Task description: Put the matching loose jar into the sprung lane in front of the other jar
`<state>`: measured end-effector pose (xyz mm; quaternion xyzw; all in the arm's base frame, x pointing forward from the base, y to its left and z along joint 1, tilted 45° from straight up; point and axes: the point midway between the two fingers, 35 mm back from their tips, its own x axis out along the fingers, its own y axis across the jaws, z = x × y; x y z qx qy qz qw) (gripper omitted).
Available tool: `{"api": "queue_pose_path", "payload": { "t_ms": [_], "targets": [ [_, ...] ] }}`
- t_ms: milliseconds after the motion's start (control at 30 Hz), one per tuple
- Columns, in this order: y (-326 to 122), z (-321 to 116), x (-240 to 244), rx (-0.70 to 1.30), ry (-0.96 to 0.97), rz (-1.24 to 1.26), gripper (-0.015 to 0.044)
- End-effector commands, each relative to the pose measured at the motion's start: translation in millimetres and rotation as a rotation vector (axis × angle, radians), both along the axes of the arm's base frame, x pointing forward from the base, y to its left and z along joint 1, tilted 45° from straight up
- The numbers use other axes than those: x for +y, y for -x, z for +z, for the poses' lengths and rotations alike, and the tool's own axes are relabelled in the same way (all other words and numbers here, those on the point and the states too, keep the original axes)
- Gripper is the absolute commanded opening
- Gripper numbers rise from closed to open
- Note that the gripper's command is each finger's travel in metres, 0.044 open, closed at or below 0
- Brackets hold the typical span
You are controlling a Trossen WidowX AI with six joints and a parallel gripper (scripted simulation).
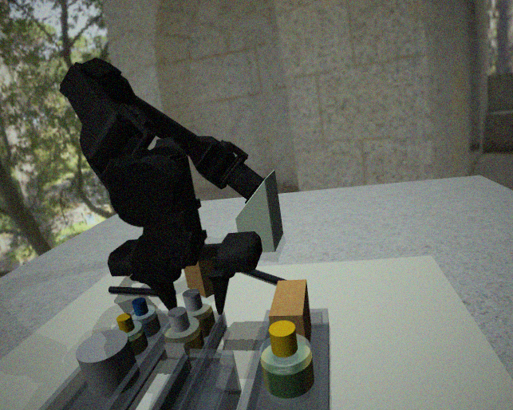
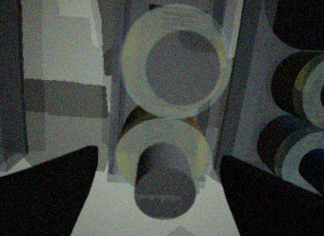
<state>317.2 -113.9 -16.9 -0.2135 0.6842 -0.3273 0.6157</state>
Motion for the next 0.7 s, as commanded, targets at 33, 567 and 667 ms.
{"api": "queue_pose_path", "payload": {
  "t_ms": [33, 567, 667],
  "targets": [
    [-5, 9, 9, -0.016, -0.001, 0.0, 0.0309],
    [31, 10, 17, -0.014, -0.002, 0.001, 0.0309],
    [41, 10, 19, -0.013, -0.002, 0.001, 0.0309]
  ]
}}
